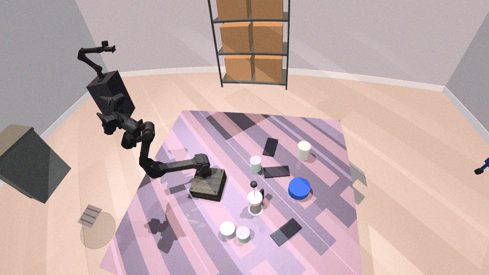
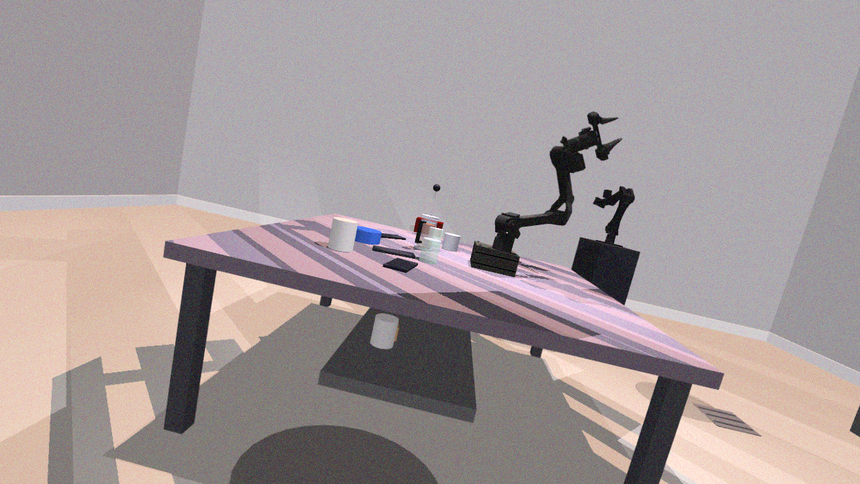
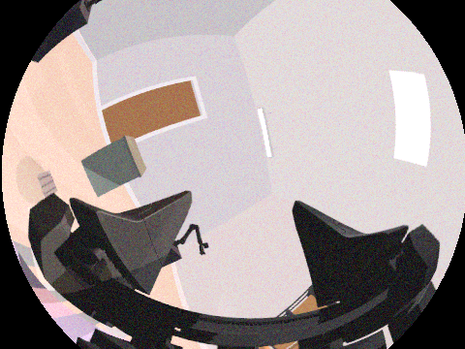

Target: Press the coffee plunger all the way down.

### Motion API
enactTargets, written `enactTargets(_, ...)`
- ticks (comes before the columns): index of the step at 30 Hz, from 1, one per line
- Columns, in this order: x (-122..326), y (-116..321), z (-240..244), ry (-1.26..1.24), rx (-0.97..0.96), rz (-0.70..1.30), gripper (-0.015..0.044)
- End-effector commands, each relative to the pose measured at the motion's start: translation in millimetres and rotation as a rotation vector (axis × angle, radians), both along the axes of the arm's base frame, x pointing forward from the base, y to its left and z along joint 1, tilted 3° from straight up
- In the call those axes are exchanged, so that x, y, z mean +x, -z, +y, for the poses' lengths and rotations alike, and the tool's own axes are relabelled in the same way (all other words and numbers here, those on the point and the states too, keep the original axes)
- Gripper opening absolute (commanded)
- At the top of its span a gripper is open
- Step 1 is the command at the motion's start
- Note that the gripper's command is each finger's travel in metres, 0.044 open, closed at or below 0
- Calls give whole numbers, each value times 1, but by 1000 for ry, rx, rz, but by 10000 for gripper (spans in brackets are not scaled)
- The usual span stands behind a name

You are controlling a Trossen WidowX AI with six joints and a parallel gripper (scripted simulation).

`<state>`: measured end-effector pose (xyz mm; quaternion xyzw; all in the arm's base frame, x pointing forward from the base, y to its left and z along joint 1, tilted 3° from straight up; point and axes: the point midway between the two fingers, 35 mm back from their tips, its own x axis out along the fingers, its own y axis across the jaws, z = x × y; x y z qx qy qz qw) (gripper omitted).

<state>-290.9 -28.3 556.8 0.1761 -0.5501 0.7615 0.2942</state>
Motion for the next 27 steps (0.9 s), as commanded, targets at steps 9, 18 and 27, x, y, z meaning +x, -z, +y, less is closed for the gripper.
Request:
enactTargets(9, 77, -49, 39, 164, 64, 286, 440)
enactTargets(18, 216, -82, 71, 529, 177, 678, 440)
enactTargets(27, 348, -64, 63, 907, 246, 1033, 440)
